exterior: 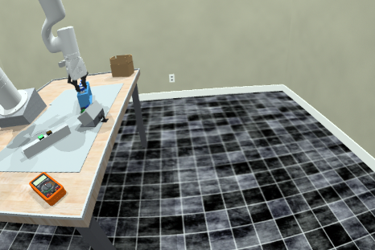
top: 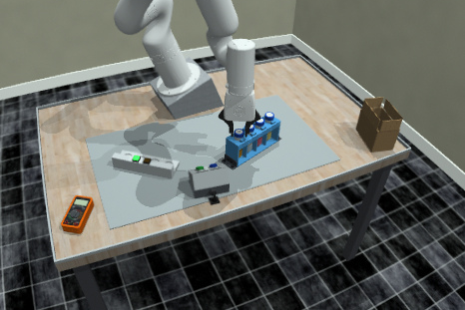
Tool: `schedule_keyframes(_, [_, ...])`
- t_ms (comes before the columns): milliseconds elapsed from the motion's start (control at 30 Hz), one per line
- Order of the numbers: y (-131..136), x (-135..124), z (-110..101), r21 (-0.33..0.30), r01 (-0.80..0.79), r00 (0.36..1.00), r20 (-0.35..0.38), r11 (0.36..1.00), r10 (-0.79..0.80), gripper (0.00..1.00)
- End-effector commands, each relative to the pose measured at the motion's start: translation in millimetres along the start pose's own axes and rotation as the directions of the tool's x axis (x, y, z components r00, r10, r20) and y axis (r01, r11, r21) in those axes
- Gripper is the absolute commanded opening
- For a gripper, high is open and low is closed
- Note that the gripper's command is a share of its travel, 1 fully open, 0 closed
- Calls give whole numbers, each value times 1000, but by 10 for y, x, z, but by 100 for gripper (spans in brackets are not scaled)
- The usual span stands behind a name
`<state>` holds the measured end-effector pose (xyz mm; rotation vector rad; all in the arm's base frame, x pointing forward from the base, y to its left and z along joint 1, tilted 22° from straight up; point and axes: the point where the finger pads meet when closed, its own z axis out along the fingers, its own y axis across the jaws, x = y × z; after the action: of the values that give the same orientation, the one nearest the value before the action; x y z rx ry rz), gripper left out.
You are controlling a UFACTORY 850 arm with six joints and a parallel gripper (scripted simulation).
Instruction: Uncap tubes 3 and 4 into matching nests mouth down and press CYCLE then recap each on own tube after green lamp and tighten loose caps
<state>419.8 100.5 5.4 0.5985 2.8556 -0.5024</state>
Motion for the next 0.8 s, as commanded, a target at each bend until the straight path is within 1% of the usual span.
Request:
schedule_keyframes(0, [6, -6, -6, 29, 36, 999, -41, 999, -35, 46])
schedule_keyframes(33, [6, -6, -6, 29, 36, 999, -41, 999, -35, 46])
schedule_keyframes(67, [6, -6, -6, 29, 36, 999, -41, 999, -35, 0])
schedule_keyframes(533, [6, -6, -6, 29, 36, 999, -41, 999, -35, 0])
schedule_keyframes(633, [6, -7, -5, 35, -113, 993, -36, 993, 115, 0])
schedule_keyframes(767, [6, -6, -4, 42, -308, 950, -28, 950, 310, 0])
